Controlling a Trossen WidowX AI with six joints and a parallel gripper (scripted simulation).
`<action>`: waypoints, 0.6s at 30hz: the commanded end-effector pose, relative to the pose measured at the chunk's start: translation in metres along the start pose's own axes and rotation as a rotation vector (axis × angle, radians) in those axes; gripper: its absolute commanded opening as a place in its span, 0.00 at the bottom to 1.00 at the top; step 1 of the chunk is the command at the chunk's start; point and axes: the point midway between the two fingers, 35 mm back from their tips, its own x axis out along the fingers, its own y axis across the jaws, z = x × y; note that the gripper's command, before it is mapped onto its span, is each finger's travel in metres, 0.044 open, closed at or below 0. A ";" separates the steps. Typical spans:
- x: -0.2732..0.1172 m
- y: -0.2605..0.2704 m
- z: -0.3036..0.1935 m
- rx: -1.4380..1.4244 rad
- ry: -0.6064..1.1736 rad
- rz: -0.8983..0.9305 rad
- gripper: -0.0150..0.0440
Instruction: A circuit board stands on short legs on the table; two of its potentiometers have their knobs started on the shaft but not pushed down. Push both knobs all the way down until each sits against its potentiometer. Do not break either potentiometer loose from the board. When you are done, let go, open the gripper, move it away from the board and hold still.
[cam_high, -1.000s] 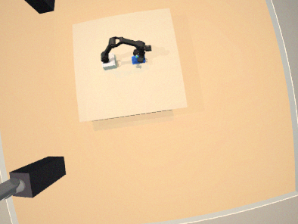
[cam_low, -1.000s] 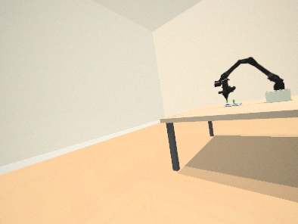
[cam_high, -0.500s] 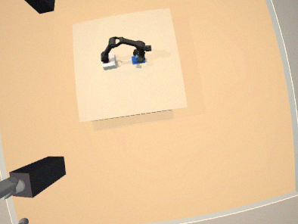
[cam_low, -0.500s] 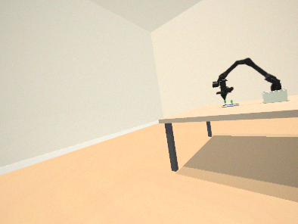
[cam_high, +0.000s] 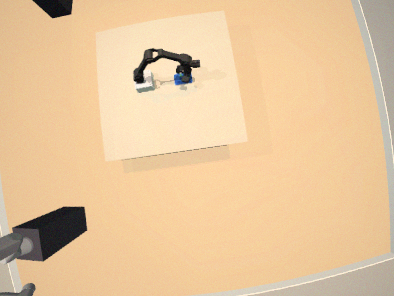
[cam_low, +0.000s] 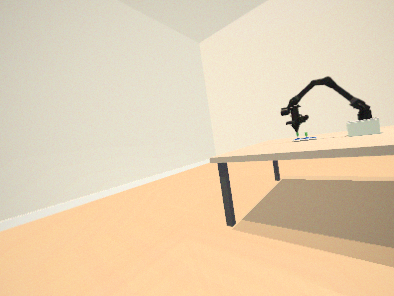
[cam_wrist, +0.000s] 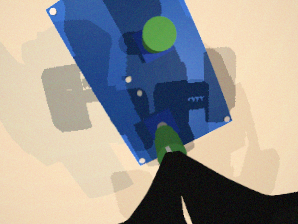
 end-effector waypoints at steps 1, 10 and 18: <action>0.014 0.000 -0.001 -0.004 -0.006 -0.001 0.25; 0.014 0.000 -0.001 -0.004 -0.006 -0.001 0.25; 0.016 0.000 -0.001 -0.004 -0.006 -0.001 0.25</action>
